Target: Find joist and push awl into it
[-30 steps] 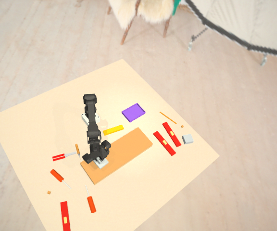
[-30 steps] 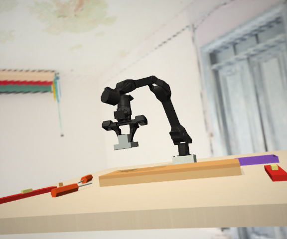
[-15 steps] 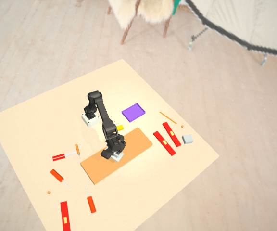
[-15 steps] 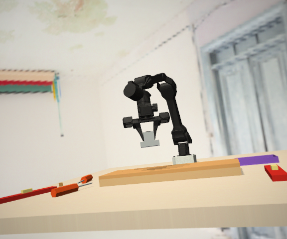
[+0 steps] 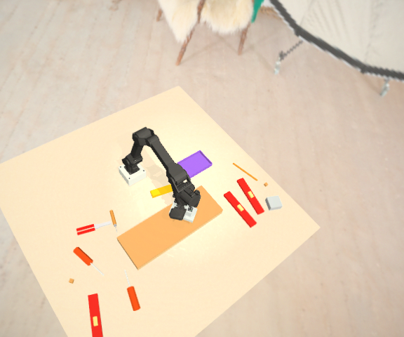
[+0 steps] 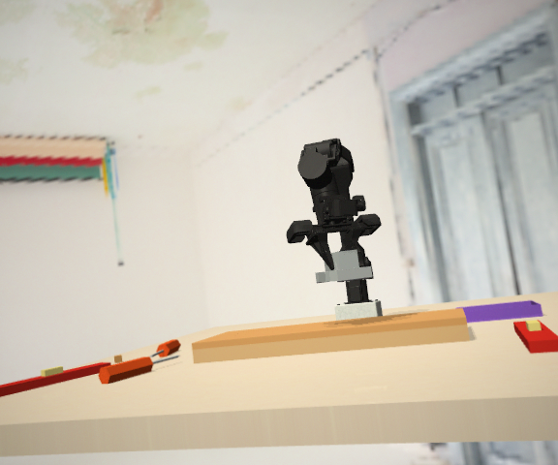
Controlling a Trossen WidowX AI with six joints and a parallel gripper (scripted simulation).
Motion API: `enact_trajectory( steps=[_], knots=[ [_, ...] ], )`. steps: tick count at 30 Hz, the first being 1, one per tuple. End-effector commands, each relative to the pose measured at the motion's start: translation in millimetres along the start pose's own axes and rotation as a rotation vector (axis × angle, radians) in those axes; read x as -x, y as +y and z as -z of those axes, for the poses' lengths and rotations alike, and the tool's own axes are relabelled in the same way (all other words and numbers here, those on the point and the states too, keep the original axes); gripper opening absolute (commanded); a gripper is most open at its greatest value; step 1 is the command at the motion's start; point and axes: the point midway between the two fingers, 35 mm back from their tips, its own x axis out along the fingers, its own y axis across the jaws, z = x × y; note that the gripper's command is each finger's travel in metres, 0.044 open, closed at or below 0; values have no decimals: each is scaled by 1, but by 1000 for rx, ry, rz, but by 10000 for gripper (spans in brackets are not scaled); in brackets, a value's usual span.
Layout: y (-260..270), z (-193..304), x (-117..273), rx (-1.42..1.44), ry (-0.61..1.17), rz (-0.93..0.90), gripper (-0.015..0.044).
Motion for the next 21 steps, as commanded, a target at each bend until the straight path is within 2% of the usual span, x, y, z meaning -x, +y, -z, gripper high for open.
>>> enact_trajectory(
  steps=[1,21],
  knots=[
    [31,-13,1,74,-19,-17,0],
    [167,-28,-10,394,-25,-116,0]
  ],
)
